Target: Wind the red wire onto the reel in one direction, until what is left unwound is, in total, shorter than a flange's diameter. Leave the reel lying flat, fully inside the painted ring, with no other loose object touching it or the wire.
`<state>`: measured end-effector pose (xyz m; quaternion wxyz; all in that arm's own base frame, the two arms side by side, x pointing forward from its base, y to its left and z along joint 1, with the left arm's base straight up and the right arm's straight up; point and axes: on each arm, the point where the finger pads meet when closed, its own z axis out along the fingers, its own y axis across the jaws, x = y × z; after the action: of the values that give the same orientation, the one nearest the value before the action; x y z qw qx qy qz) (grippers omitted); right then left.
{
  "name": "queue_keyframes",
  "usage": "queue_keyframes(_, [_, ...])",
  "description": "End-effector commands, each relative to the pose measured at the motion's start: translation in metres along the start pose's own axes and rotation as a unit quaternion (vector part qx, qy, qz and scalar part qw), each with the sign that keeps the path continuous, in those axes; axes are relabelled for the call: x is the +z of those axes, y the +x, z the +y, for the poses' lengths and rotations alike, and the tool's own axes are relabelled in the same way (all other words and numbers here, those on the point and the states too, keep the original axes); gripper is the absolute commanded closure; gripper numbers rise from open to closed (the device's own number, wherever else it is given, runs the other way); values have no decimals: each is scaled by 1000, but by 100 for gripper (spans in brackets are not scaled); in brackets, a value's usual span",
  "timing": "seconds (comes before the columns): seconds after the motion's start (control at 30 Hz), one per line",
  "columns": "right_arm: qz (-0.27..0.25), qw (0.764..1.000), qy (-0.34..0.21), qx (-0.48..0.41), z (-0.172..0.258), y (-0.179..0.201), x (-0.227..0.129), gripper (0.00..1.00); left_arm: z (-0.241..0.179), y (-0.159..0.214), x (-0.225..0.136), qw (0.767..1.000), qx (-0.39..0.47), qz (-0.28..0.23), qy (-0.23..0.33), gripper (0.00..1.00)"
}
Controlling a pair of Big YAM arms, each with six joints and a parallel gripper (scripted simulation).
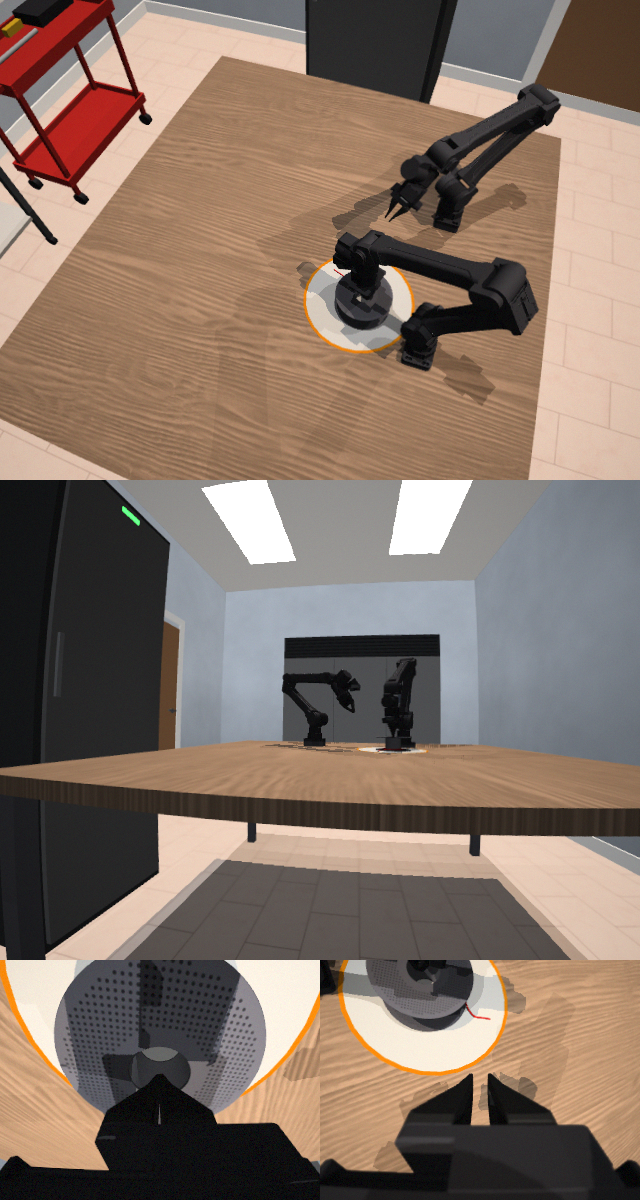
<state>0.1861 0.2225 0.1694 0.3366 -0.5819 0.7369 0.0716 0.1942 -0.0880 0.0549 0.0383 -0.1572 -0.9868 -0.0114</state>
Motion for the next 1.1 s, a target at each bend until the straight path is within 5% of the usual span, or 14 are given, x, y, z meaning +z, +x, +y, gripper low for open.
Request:
queue_keyframes(0.0, [-36, 999, 20, 1, -22, -38, -19, 85, -2, -33, -47, 999, 1, -40, 5, 100])
queue_keyframes(0.8, [-36, 999, 20, 1, -22, -38, -19, 85, 0, -17, -58, 998, 2, -63, 7, 100])
queue_keyframes(1.07, [-36, 999, 20, 1, -22, -38, -19, 85, 4, 17, -72, 991, 4, -132, 14, 100])
